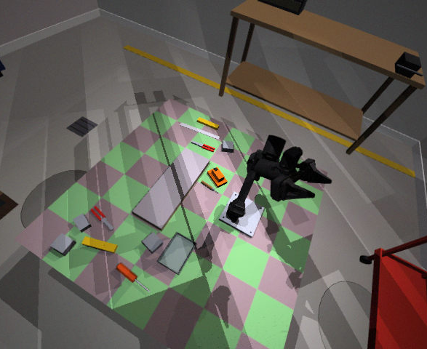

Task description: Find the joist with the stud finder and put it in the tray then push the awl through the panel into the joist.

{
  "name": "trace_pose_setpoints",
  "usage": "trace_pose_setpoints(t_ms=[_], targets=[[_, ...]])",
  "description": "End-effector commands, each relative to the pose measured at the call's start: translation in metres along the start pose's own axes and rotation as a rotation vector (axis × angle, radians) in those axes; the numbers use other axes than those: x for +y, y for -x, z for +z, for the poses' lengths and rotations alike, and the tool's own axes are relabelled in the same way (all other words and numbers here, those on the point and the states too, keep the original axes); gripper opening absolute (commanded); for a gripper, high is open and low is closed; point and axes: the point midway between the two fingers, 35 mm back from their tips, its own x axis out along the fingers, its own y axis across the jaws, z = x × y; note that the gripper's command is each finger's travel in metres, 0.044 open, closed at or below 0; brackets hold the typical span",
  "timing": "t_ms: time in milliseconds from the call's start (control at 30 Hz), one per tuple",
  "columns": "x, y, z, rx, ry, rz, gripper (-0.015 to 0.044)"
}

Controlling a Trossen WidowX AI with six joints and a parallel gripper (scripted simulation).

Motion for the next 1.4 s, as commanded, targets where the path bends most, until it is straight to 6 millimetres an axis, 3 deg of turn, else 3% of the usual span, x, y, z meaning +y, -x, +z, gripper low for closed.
trace_pose_setpoints(t_ms=[0, 167, 367, 567, 733, 867, 1033, 1200, 1367], targets=[[-0.059, 0.017, -0.024, 0.065, 0.027, -0.225, 0.0440], [-0.122, 0.055, -0.044, 0.133, 0.071, -0.488, 0.0440], [-0.186, 0.124, -0.057, 0.207, 0.112, -0.807, 0.0440], [-0.224, 0.210, -0.059, 0.254, 0.122, -1.121, 0.0440], [-0.238, 0.292, -0.058, 0.290, 0.123, -1.388, 0.0440], [-0.234, 0.362, -0.059, 0.327, 0.115, -1.608, 0.0440], [-0.210, 0.447, -0.060, 0.366, 0.083, -1.878, 0.0440], [-0.166, 0.524, -0.064, 0.394, 0.020, -2.140, 0.0440], [-0.105, 0.587, -0.074, 0.407, -0.082, -2.390, 0.0440]])
